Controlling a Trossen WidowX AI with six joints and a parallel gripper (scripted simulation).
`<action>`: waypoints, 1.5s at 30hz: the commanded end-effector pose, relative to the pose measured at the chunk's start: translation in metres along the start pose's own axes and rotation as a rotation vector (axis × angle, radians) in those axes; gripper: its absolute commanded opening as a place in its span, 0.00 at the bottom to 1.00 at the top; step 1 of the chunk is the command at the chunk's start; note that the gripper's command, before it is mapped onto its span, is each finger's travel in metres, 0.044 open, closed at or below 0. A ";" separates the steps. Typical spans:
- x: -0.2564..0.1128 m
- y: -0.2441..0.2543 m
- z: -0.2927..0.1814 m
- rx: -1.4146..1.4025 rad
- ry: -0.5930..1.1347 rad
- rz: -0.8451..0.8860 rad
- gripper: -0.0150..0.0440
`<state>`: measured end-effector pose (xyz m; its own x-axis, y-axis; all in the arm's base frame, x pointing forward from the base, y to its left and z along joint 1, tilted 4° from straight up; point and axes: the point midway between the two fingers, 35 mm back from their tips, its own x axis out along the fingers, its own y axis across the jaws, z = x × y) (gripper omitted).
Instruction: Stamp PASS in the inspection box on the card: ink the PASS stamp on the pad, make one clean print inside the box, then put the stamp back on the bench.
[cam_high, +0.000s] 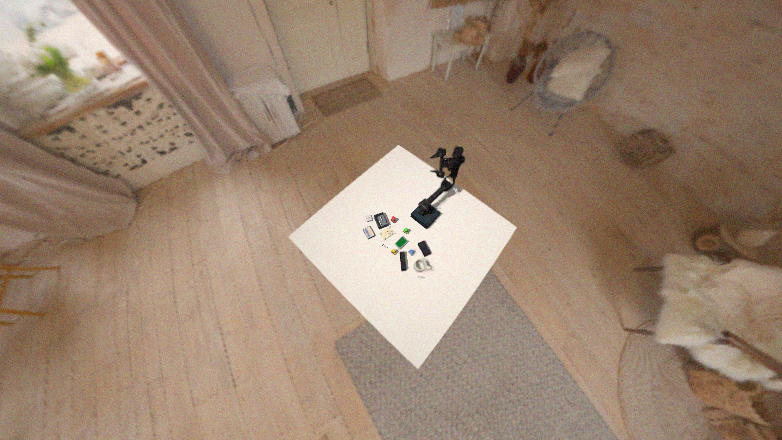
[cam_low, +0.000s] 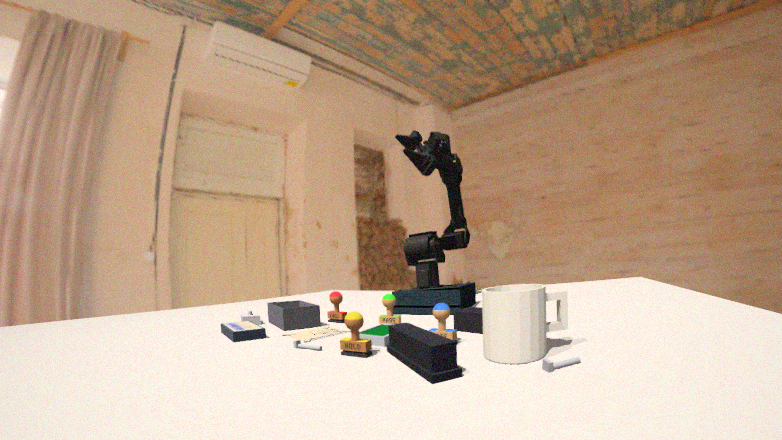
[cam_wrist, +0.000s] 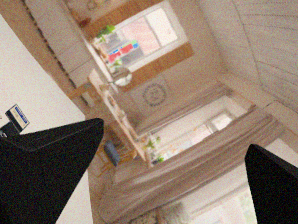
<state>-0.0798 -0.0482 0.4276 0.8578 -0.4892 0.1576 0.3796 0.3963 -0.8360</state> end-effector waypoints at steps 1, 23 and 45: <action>0.003 0.001 0.001 0.002 0.002 0.008 0.89; 0.217 0.245 0.021 0.221 0.547 0.856 0.62; 0.174 0.424 -0.058 0.349 1.309 1.138 0.62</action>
<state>0.2120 -0.0100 0.0753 -0.0010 -0.0615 -0.9981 0.0328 0.9976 -0.0615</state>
